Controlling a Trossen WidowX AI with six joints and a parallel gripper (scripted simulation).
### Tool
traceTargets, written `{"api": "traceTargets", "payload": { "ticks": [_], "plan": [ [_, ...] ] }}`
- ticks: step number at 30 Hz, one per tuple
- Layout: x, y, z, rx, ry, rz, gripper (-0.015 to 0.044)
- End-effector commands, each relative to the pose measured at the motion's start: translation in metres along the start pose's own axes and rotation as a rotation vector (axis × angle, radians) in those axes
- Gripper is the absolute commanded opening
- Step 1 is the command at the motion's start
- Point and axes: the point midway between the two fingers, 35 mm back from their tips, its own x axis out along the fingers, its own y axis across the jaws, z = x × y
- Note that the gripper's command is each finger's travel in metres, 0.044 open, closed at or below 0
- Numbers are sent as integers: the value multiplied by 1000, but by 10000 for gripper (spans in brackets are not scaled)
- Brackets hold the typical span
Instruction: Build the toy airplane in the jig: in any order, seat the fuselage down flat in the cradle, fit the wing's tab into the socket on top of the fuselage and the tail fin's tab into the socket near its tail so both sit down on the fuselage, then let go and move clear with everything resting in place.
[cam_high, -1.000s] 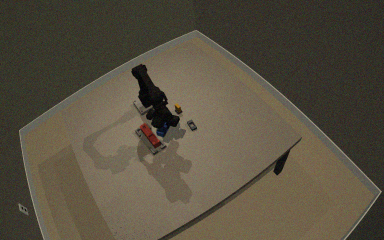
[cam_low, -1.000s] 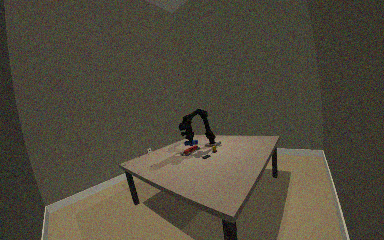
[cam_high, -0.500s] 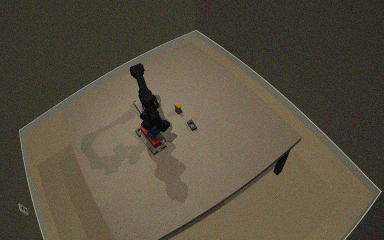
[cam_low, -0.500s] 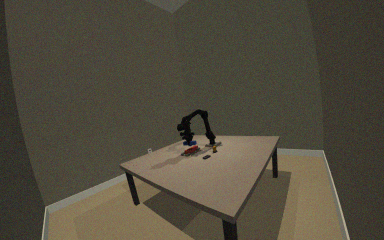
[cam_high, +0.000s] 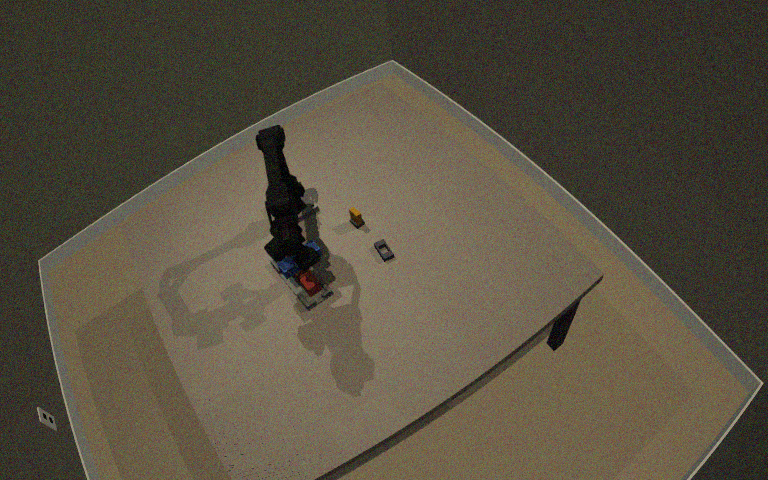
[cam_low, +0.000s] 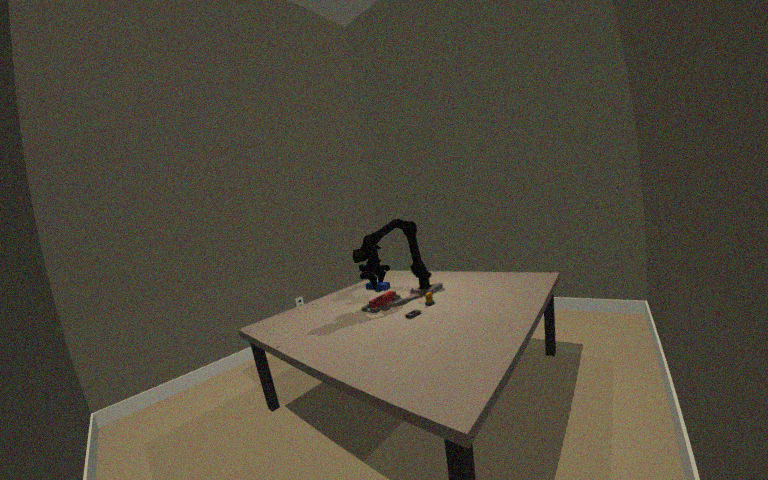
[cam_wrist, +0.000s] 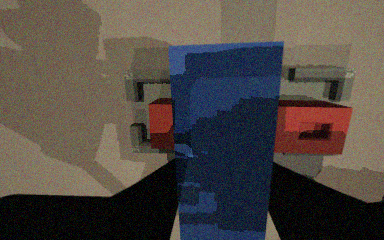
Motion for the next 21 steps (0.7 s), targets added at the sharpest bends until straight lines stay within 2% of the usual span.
{"api": "traceTargets", "payload": {
  "ticks": [1,8,9,21],
  "plan": [
    [1,-5,3,39,2,2,0],
    [2,-5,3,39,2,2,184],
    [2,-5,3,39,2,2,195],
    [2,-5,3,39,2,2,195]
  ]
}}
